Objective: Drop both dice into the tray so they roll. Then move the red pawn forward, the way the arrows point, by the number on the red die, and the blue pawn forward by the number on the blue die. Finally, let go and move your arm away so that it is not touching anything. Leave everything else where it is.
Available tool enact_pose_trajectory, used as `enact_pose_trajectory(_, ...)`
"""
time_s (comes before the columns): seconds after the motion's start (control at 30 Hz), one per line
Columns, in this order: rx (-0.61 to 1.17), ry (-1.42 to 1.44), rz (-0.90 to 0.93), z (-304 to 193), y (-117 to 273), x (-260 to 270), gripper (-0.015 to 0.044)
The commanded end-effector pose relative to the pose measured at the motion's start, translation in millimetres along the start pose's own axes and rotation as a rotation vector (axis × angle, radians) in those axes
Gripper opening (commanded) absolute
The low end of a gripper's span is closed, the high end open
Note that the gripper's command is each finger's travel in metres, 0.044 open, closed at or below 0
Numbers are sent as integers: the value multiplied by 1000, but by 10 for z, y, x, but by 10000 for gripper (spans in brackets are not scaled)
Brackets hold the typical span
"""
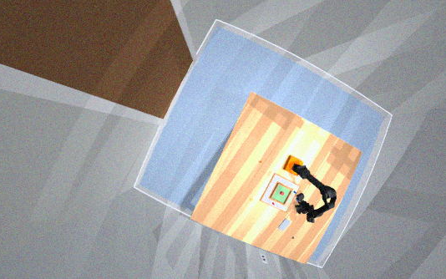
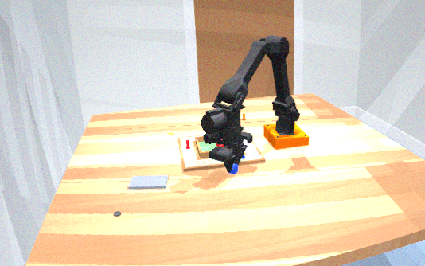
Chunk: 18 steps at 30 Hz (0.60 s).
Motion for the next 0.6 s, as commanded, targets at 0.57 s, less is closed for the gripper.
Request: enact_pose_trajectory(0.57, 6, -5, -4, -20, 382, 59, 0)
Point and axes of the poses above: the point midway between the two fingers, 35 mm back from their tips, its own y axis back along the fingers, its own x axis across the jaws, z = x × y, the point moved 8 cm from there along y, back along the fingers, and after that the axes turned 9 degrees about -y, right-handed, at the moved point
